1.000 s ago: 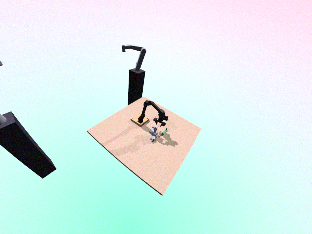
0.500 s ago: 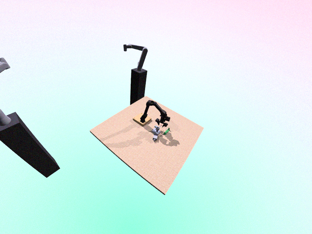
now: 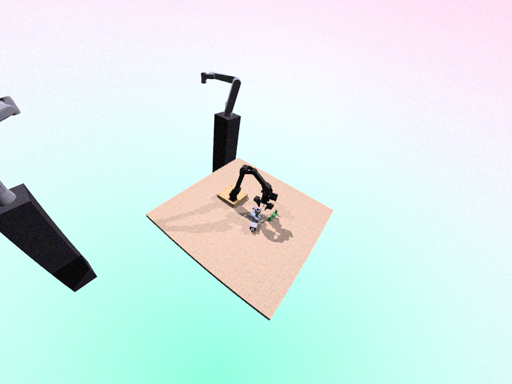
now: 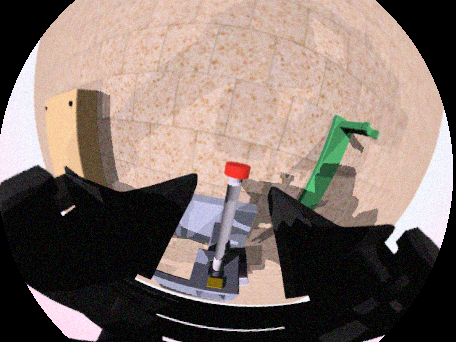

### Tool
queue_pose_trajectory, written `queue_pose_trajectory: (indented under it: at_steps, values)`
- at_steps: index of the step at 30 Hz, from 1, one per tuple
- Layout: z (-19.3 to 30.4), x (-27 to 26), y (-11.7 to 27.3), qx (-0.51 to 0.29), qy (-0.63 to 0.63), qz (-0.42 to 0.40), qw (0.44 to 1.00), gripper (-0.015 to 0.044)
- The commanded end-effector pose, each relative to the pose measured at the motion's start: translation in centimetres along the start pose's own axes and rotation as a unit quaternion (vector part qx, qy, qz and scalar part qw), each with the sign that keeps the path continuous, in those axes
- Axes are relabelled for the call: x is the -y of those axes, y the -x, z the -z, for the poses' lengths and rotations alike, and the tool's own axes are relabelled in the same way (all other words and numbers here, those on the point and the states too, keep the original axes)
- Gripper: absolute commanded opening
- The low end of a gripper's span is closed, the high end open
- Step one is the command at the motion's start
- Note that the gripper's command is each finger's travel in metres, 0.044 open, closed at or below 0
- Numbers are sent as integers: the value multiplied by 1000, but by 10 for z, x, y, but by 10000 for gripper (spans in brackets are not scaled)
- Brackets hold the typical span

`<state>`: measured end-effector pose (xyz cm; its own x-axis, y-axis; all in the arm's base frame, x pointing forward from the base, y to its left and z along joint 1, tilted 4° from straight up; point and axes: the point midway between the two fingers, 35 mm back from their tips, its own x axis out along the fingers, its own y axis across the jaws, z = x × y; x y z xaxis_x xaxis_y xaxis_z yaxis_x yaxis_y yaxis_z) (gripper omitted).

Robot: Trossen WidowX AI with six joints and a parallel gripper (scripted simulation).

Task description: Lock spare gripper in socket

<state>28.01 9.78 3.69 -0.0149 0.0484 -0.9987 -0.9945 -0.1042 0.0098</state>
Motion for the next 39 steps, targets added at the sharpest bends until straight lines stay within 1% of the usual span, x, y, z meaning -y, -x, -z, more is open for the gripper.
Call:
queue_pose_trajectory:
  at_steps: [1,11,13,21,32,39]
  values:
    - [0,-2,-2,2,-2,-2,1000,274]
    - [0,-2,-2,2,-2,-2,1000,11]
    - [0,-2,-2,2,-2,-2,1000,0]
    - [-1,-1,-2,3,-2,-2,1000,0]
    - [-8,-2,8,67,-1,-1,998,0]
    - [-13,-1,10,73,-1,0,997,0]
